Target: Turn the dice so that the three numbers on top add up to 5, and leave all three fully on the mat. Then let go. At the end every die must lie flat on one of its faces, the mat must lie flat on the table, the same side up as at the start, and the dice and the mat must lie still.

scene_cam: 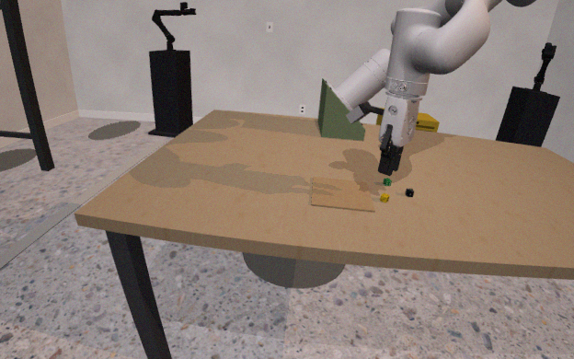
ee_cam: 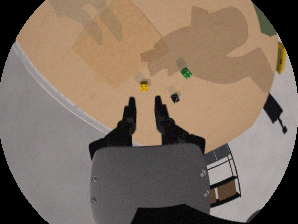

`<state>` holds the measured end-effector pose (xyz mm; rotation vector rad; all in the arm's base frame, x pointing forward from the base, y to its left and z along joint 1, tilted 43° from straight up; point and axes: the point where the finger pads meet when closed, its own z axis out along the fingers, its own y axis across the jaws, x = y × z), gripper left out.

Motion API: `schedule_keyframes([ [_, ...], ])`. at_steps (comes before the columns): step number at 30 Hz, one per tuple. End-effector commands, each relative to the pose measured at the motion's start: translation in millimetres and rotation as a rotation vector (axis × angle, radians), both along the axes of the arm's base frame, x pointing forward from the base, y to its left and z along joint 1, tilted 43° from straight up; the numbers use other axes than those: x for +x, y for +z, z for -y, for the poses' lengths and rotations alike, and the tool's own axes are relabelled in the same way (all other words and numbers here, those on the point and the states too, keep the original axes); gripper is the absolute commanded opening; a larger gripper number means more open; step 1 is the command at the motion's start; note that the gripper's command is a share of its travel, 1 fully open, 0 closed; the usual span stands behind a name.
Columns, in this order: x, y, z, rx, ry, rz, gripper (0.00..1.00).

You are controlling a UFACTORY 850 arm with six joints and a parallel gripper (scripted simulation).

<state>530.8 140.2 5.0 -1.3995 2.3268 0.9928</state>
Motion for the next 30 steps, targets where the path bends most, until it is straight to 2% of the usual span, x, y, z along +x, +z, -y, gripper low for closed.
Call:
schedule_keyframes([
  [1,0.9,0.6,0.4,0.000,-0.001,0.002,0.31],
  [30,-0.5,-8.6,-7.9,0.000,-0.001,0.001,0.31],
])
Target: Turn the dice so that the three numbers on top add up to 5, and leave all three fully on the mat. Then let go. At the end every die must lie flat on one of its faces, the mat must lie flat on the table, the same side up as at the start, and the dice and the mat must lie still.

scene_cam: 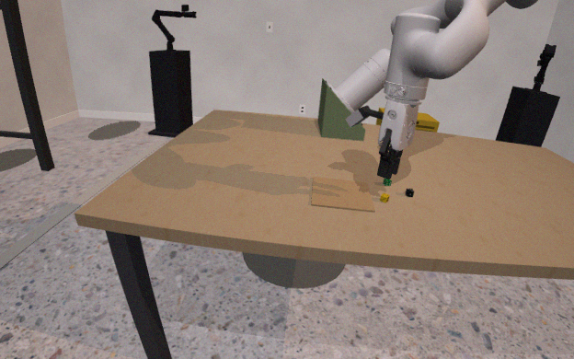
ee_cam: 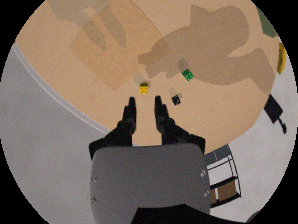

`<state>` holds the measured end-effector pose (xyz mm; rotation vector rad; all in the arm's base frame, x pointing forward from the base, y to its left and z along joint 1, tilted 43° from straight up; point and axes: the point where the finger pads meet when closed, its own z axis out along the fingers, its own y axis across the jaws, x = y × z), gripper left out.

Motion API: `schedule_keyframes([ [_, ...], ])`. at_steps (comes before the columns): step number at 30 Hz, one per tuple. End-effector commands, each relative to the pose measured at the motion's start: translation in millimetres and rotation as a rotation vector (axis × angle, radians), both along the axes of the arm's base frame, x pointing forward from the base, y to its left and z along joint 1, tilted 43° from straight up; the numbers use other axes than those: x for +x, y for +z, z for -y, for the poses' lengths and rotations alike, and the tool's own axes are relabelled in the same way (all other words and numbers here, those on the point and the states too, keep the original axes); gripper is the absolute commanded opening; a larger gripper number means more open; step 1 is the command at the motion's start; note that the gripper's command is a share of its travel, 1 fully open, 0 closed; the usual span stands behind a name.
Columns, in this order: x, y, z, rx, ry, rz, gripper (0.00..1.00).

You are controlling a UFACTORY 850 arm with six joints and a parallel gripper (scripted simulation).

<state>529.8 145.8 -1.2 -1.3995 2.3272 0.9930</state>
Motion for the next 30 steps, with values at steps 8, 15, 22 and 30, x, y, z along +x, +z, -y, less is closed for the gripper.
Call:
schedule_keyframes([
  [8,-1.0,-11.2,-10.3,0.000,-0.001,0.002,0.31],
  [15,-1.9,-17.0,-15.6,0.000,-0.001,0.002,0.31],
  [22,-3.0,-24.2,-22.1,0.000,-0.001,0.002,0.31],
  [30,-3.7,-28.5,-26.0,0.000,-0.001,0.002,0.31],
])
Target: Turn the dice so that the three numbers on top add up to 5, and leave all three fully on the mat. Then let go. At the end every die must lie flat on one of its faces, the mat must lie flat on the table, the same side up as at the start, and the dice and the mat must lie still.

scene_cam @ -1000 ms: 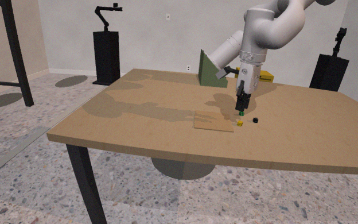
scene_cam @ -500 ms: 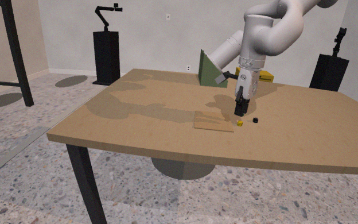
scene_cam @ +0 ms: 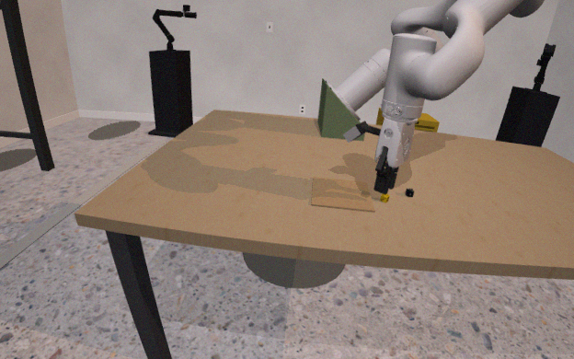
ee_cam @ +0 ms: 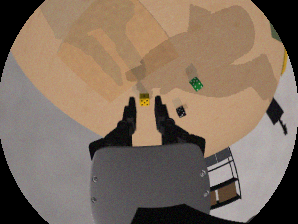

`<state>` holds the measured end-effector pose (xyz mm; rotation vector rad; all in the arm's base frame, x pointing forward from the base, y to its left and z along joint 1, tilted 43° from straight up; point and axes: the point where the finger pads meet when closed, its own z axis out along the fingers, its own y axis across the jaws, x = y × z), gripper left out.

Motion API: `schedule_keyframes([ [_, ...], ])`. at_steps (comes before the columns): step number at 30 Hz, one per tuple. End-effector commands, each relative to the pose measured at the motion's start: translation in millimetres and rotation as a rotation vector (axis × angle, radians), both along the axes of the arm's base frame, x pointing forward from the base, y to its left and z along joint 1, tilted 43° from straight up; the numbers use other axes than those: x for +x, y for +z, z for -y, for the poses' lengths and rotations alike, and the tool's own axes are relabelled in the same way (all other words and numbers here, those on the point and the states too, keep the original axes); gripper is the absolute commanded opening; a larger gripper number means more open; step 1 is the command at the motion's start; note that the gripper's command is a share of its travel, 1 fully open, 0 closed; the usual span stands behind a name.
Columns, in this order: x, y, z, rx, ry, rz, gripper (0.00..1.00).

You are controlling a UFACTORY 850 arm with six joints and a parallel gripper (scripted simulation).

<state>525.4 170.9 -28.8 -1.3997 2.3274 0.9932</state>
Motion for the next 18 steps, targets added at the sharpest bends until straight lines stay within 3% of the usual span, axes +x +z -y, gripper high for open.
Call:
schedule_keyframes([
  [1,0.7,-1.4,-1.4,0.000,-0.001,0.002,0.31],
  [18,0.4,-3.6,-3.4,0.000,-0.001,0.002,0.31],
])
